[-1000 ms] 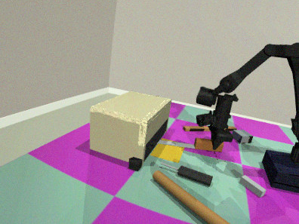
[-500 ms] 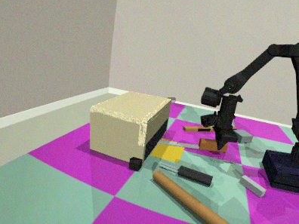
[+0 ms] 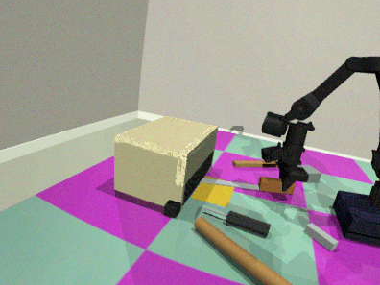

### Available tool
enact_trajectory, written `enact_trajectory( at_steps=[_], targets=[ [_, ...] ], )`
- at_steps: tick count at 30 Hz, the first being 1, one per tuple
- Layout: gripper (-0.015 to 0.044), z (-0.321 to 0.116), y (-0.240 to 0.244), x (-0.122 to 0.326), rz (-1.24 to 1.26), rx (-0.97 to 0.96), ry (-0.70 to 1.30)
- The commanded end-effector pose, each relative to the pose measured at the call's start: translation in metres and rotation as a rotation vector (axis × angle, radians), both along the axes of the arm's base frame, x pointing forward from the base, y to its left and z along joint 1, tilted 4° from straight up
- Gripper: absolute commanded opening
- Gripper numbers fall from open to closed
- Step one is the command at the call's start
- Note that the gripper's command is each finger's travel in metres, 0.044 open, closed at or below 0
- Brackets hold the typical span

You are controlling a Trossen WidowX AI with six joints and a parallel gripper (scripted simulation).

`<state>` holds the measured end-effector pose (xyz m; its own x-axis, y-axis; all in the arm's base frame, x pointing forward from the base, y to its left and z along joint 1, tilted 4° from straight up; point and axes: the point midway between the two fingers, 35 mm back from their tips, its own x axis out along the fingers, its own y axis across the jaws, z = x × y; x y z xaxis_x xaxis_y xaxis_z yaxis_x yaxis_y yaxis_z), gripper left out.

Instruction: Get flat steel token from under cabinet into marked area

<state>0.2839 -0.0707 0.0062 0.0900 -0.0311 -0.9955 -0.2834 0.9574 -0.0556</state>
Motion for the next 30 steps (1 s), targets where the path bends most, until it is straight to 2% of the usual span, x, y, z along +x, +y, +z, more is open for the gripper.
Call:
enact_trajectory(
  at_steps=[1,30],
  targets=[
    [0.0,-0.001,-0.002,-0.007,0.004,-0.001,0.002],
    [0.0,-0.004,-0.014,-0.04,0.001,-0.002,0.004]
  ],
)
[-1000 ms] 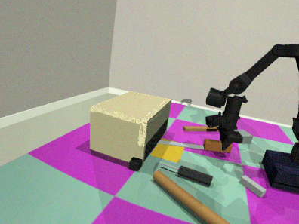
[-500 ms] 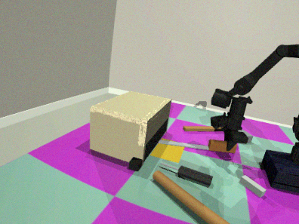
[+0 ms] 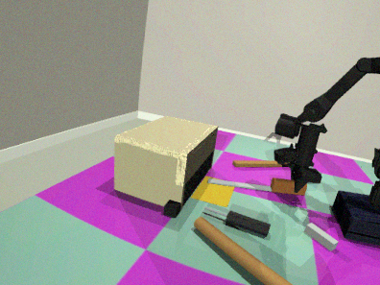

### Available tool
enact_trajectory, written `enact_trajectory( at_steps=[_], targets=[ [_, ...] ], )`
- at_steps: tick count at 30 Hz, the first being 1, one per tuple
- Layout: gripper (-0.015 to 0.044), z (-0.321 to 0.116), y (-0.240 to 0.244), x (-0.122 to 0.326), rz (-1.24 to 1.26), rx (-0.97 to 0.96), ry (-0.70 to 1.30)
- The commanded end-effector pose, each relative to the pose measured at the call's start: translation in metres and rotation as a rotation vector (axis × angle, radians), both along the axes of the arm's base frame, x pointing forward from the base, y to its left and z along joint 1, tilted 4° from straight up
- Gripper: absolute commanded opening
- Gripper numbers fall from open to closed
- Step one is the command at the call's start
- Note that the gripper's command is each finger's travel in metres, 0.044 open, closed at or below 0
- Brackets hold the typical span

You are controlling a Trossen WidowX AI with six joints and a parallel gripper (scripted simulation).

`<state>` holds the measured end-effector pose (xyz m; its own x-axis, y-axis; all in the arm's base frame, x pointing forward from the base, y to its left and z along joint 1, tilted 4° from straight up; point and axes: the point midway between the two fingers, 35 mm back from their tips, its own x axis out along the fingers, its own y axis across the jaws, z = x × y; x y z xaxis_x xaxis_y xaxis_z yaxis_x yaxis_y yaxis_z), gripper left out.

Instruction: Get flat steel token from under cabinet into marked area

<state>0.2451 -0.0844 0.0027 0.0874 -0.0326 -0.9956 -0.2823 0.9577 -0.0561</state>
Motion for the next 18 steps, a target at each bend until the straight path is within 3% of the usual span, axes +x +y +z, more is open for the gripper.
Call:
enact_trajectory(
  at_steps=[1,18],
  targets=[
    [0.0,0.0001,0.0,0.0,0.001,0.0,0.0],
    [0.0,0.0015,0.0001,-0.0001,0.12,-0.011,0.005]
  ],
)
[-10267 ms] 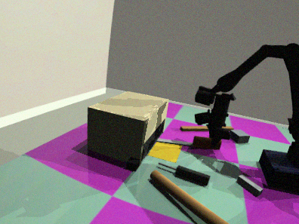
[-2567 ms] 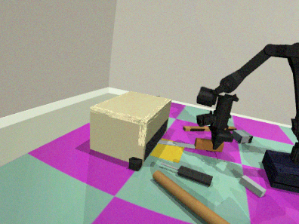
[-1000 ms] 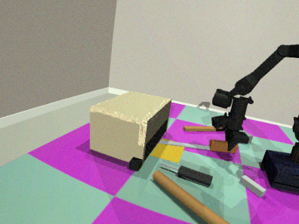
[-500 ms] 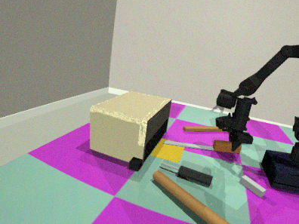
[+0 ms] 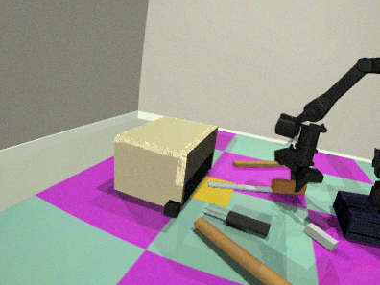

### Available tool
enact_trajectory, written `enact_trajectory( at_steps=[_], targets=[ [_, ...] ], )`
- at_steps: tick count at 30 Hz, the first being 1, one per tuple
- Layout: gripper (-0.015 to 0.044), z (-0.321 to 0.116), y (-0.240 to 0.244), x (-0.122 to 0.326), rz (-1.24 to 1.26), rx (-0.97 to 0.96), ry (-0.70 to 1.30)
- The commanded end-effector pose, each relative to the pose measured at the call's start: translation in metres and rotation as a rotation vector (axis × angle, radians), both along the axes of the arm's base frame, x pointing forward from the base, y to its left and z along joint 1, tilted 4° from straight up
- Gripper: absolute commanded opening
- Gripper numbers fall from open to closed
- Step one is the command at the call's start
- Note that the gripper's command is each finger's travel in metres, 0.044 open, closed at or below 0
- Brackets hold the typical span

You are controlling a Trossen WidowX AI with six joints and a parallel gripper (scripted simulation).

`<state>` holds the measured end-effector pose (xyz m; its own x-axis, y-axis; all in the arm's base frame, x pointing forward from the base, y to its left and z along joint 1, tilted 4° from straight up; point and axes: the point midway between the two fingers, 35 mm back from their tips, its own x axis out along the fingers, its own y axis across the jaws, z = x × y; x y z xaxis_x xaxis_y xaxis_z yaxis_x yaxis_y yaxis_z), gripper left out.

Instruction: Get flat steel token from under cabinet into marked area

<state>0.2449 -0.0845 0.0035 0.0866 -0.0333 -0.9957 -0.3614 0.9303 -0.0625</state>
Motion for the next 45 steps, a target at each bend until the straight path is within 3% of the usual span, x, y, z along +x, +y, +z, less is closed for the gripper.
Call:
enact_trajectory(
  at_steps=[1,21,45],
  targets=[
    [0.0,0.001,0.0,0.0,0.045,-0.003,0.002],
    [0.0,0.002,0.0,0.0,0.201,-0.017,0.008],
    [0.0,0.002,0.019,0.005,0.22,-0.017,0.008]
  ],
)
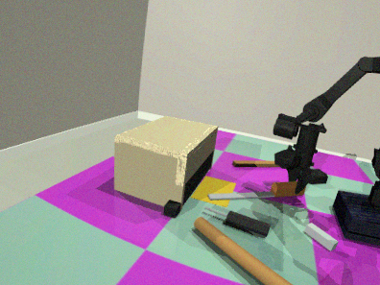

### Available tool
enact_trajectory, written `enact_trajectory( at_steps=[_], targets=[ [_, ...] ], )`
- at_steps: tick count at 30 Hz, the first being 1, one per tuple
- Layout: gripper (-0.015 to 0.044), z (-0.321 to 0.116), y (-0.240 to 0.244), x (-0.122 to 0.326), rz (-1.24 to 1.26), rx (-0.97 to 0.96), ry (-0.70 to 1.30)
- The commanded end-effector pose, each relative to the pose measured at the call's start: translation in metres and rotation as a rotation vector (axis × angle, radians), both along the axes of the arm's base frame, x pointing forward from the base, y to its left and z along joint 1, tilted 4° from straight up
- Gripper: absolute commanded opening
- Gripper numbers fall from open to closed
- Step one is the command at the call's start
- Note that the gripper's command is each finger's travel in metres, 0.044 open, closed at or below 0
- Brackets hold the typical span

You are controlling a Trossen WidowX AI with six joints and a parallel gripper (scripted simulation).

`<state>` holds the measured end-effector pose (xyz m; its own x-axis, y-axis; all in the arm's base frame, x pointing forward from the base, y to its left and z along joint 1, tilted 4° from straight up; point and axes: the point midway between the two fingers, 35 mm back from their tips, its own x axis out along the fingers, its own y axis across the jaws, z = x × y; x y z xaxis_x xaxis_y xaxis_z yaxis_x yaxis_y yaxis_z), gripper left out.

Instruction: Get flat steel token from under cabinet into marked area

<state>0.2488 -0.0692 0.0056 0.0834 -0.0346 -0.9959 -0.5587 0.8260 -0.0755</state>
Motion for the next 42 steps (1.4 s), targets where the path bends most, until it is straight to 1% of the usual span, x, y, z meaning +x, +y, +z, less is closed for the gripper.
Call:
enact_trajectory(
  at_steps=[1,42],
  targets=[
    [0.0,0.0,0.005,0.001,-0.002,0.004,-0.002],
    [0.0,0.0,0.044,0.009,0.004,0.006,-0.003]
  ],
)
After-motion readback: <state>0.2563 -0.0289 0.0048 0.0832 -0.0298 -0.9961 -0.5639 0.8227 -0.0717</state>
